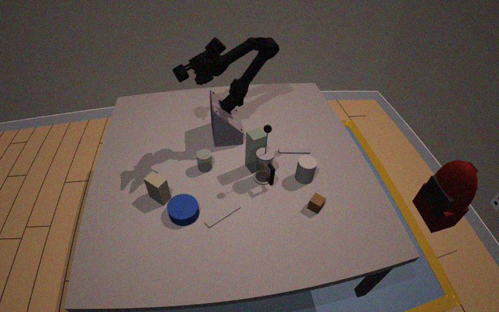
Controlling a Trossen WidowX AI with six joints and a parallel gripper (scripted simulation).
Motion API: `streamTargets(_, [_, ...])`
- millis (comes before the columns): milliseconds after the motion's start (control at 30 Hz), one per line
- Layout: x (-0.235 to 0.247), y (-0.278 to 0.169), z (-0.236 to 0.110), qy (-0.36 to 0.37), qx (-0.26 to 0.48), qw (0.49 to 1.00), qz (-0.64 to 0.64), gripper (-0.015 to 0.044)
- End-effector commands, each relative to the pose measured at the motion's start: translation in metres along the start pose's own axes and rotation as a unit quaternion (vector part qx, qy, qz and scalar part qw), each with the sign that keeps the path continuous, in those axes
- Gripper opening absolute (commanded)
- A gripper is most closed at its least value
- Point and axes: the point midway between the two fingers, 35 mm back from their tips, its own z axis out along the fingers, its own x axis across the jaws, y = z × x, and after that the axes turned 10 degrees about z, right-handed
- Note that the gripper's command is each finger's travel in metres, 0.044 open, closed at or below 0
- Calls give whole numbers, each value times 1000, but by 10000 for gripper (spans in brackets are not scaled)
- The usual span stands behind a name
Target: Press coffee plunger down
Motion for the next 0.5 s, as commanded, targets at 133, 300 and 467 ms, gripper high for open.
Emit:
streamTargets(133, [-10, 22, 18, 17, -53, 988, 144, 440])
streamTargets(300, [-34, 76, 44, 94, -143, 892, 419, 440])
streamTargets(467, [-67, 139, 49, 223, -190, 695, 656, 440])
